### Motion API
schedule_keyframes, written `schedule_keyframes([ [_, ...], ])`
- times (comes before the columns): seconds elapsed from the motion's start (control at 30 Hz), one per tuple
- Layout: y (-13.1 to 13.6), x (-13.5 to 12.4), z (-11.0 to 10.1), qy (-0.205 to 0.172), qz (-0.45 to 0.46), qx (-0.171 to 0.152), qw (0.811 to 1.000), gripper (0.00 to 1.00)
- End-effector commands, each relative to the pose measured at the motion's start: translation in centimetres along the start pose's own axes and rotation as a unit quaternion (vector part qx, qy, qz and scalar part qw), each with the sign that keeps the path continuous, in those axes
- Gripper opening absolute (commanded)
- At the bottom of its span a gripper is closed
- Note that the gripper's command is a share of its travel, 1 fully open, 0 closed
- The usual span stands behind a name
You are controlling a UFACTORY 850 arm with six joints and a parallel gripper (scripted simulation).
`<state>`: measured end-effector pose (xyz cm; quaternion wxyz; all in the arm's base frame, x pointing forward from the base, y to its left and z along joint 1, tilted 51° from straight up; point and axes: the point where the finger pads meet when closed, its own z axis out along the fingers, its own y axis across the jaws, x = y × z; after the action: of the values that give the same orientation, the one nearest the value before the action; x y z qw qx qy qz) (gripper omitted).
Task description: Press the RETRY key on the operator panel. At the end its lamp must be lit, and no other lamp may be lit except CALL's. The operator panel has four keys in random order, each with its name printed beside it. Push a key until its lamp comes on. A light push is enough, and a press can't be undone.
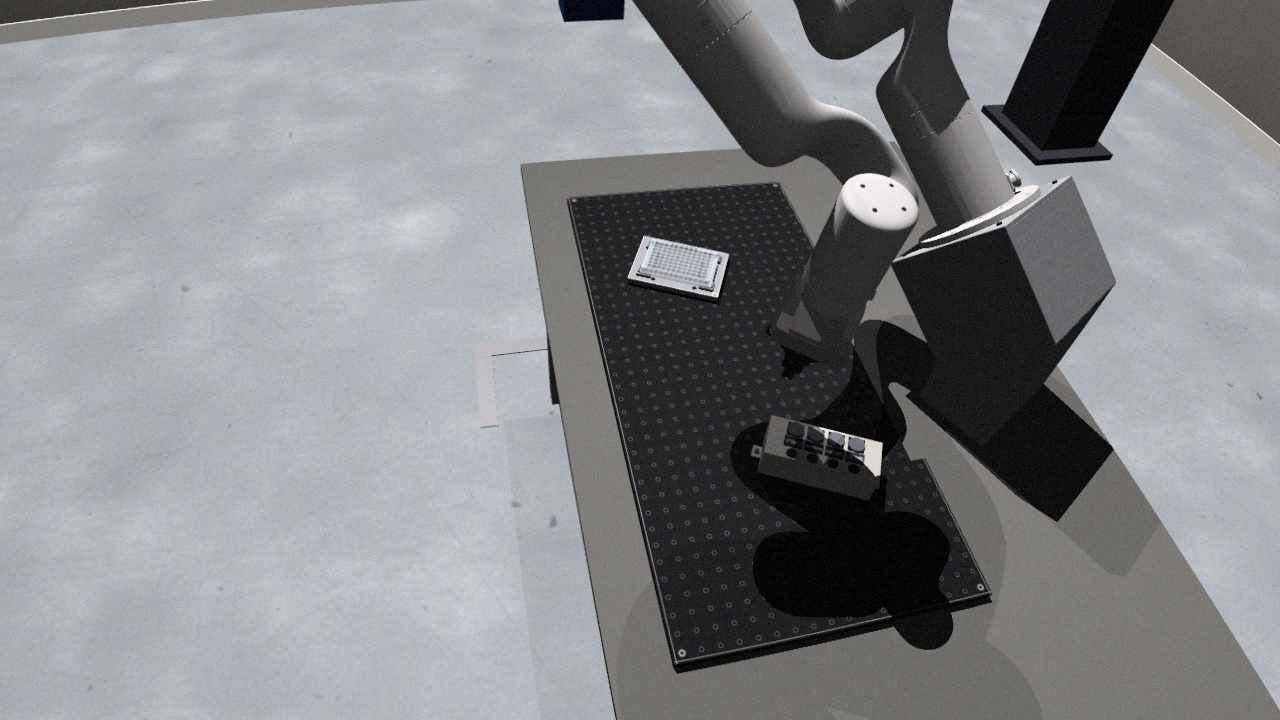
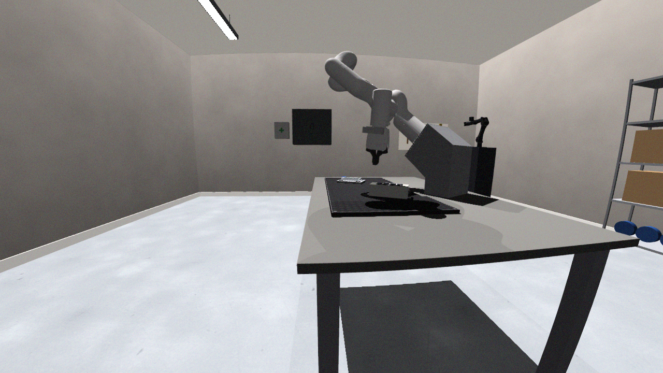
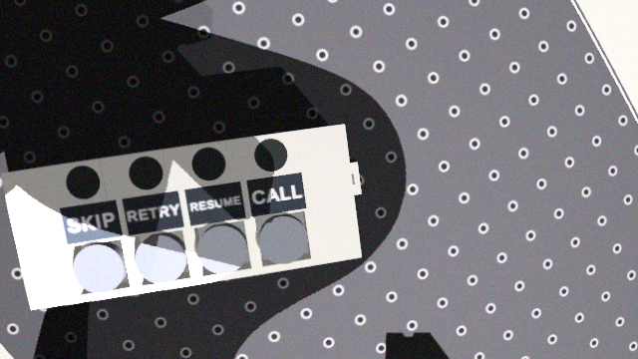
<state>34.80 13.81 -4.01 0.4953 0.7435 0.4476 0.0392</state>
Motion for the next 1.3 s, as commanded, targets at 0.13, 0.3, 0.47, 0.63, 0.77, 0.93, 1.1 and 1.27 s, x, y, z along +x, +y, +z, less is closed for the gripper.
schedule_keyframes([
  [0.13,-3.5,1.3,0.4,0.024,-0.031,0.022,0.999,0.00],
  [0.3,-4.8,1.5,0.6,0.038,-0.056,0.039,0.997,0.00],
  [0.47,-7.3,2.0,0.8,0.051,-0.077,0.053,0.994,0.00],
  [0.63,-8.1,2.1,0.9,0.051,-0.077,0.053,0.994,0.00],
  [0.77,-8.1,2.1,0.9,0.051,-0.077,0.053,0.994,0.00],
  [0.93,-8.2,2.2,1.4,0.051,-0.077,0.053,0.994,0.00],
  [1.1,-8.3,2.3,2.2,0.051,-0.077,0.053,0.994,0.00],
  [1.27,-8.3,2.3,2.7,0.051,-0.077,0.053,0.994,0.00],
])
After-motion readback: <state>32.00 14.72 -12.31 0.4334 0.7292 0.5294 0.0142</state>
